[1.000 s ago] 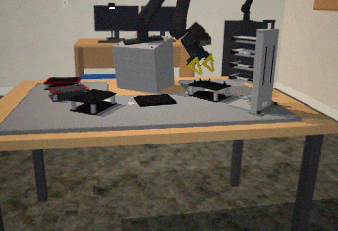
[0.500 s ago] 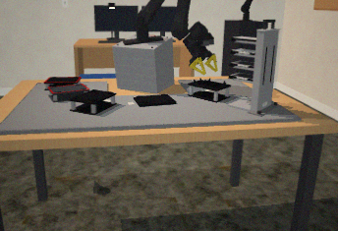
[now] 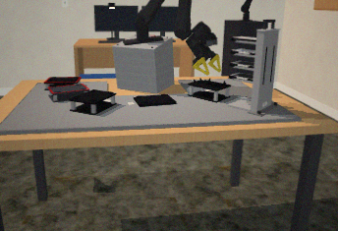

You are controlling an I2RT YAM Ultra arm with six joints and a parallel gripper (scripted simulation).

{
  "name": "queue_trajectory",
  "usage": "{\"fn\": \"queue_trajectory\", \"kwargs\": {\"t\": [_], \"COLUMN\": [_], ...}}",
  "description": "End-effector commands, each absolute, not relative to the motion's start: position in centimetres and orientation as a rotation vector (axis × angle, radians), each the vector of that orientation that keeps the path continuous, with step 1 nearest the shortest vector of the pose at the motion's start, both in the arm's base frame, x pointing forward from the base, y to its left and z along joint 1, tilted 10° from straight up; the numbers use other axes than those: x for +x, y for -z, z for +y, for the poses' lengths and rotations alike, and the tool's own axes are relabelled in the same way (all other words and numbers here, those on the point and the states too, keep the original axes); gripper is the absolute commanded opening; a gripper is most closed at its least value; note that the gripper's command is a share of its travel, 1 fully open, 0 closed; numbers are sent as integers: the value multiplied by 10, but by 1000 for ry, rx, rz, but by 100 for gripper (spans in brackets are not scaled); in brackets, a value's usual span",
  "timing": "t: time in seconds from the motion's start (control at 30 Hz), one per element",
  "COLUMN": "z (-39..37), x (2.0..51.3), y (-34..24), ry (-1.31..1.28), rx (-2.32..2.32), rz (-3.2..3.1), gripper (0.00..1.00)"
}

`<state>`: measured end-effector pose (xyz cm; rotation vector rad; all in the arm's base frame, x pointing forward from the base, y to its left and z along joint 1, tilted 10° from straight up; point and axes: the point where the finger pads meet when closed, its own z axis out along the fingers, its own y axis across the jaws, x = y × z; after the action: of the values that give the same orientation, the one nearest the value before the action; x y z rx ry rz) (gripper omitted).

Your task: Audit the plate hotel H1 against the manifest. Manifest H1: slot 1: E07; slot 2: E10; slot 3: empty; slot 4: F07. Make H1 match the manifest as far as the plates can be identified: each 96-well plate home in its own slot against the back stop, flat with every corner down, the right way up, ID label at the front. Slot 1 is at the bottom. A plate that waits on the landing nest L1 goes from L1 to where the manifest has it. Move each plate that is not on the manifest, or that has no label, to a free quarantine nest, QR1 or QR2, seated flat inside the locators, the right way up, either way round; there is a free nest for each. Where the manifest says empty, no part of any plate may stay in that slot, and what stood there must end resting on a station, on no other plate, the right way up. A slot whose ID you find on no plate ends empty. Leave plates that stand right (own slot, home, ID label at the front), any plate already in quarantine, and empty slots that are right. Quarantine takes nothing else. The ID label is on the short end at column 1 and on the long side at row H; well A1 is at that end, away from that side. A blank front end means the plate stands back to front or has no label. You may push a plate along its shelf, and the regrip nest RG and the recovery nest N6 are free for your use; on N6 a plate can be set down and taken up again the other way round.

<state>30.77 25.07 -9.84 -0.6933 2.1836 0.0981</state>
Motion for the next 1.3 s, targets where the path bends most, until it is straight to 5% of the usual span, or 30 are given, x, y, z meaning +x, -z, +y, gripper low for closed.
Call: {"fn": "queue_trajectory", "kwargs": {"t": [0.0,1.27], "z": [258,283], "x": [317,356], "y": [95,89], "ry": [-101,-108], "rx": [-695,-697], "rz": [2171,2165], "gripper": [100,100]}}
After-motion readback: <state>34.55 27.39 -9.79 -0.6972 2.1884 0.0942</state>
